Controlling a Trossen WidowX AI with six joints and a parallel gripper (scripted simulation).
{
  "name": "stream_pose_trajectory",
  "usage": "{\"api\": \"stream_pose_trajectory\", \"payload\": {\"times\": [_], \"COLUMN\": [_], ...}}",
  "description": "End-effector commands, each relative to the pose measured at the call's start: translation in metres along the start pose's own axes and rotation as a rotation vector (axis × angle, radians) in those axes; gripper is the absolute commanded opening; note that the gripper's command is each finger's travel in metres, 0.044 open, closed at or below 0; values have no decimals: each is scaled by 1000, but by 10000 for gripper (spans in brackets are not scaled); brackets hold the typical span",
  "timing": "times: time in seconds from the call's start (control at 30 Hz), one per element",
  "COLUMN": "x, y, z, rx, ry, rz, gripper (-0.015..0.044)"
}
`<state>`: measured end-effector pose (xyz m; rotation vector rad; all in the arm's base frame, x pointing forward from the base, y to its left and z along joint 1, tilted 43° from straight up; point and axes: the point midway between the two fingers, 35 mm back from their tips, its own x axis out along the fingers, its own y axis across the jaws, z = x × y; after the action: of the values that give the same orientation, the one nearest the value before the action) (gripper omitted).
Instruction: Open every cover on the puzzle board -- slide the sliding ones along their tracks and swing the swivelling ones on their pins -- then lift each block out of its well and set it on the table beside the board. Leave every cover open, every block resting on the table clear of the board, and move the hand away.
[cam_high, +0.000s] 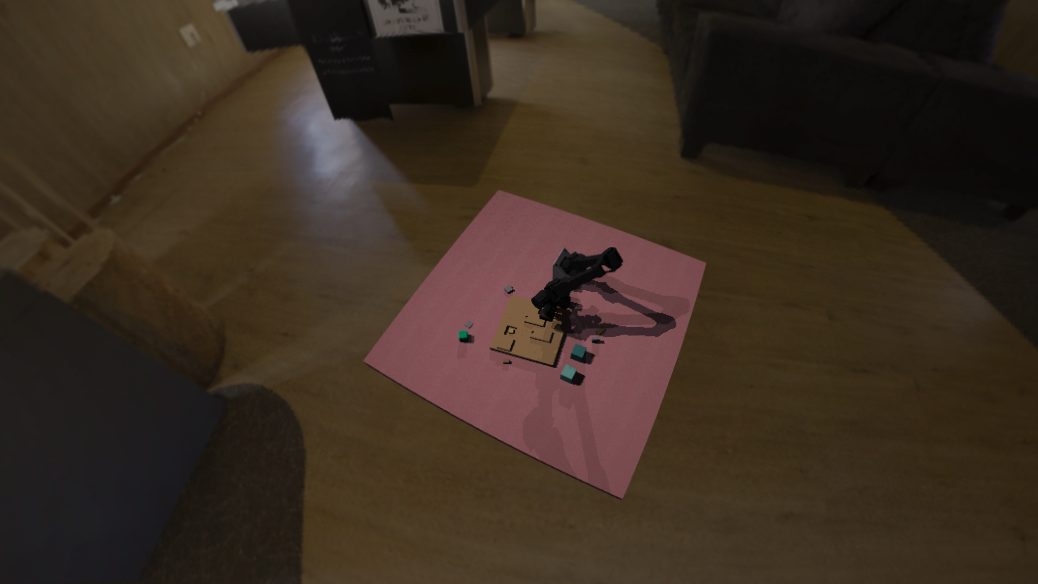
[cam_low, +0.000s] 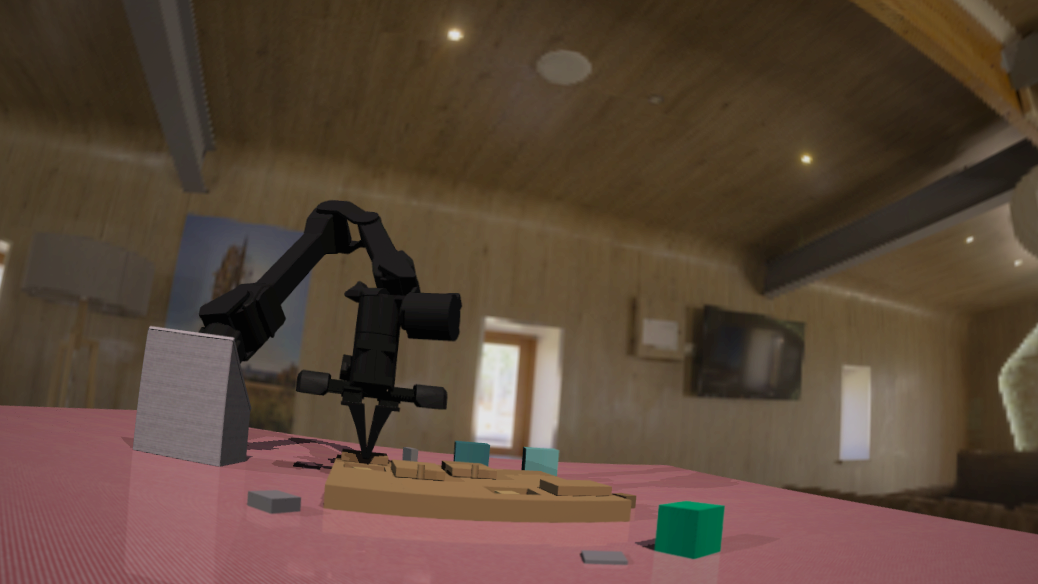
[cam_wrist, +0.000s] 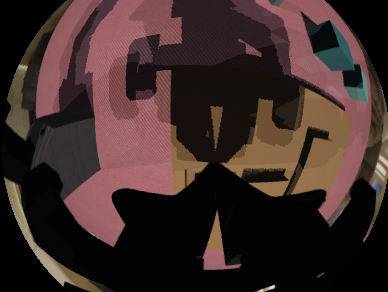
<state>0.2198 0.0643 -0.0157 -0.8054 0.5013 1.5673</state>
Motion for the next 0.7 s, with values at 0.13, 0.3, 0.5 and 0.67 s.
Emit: {"api": "stream_pose_trajectory", "payload": {"times": [0.13, 0.3, 0.5, 0.67], "x": [-9, -15, -22, -29], "y": [-1, -1, -1, -1], "z": [2, 3, 3, 4], "rx": [-5, -5, -5, -5], "ry": [-7, -7, -6, -6], "rz": [0, 0, 0, 1], "gripper": [0, 0, 0, 0]}}
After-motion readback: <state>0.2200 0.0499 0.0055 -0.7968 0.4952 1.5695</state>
